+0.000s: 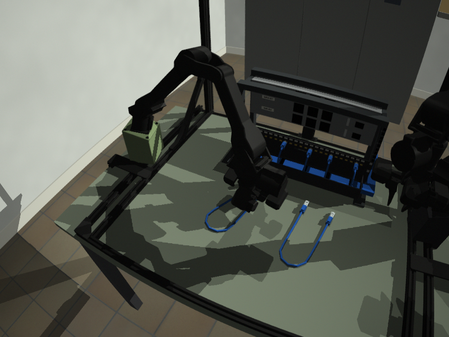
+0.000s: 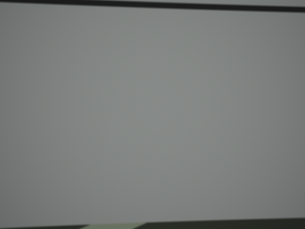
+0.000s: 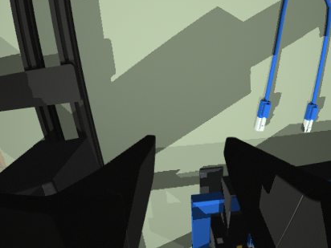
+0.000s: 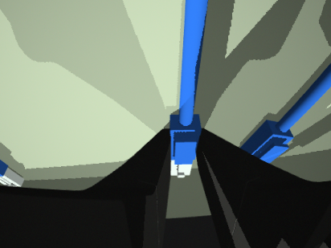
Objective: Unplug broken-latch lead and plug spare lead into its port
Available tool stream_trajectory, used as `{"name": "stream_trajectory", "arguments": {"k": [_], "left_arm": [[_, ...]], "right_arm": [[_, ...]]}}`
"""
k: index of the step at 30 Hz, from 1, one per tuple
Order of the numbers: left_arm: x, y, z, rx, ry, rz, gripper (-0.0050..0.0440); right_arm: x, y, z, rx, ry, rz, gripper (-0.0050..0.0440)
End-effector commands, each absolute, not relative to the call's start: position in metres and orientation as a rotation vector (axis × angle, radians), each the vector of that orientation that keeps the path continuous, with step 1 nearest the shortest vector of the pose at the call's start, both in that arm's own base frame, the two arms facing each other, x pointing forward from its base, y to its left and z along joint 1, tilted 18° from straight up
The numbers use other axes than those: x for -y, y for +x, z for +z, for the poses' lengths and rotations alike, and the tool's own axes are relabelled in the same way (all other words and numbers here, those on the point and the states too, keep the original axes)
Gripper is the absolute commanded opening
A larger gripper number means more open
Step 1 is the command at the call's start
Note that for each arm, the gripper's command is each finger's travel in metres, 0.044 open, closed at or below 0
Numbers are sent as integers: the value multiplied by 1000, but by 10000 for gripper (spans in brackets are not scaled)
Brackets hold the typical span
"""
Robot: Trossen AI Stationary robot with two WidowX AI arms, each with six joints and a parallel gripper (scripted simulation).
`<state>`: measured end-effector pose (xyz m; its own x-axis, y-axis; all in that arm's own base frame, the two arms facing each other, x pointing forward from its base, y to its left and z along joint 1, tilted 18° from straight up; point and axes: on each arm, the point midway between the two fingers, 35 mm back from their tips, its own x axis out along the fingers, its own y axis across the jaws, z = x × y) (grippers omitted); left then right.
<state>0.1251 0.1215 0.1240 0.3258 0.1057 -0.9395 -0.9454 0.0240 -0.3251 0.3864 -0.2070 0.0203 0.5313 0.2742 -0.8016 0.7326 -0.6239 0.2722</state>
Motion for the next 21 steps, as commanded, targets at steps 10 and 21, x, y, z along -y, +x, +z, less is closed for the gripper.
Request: {"name": "stream_trajectory", "arguments": {"k": [10,21], "left_arm": [[-122,125,124,-889,-1265,1008,176],[-121,125,124,-889,-1265,1008,176]], "right_arm": [[207,386,20,-813,2169,-990,54],[203,369,77,-813,2169,-990,54]]}}
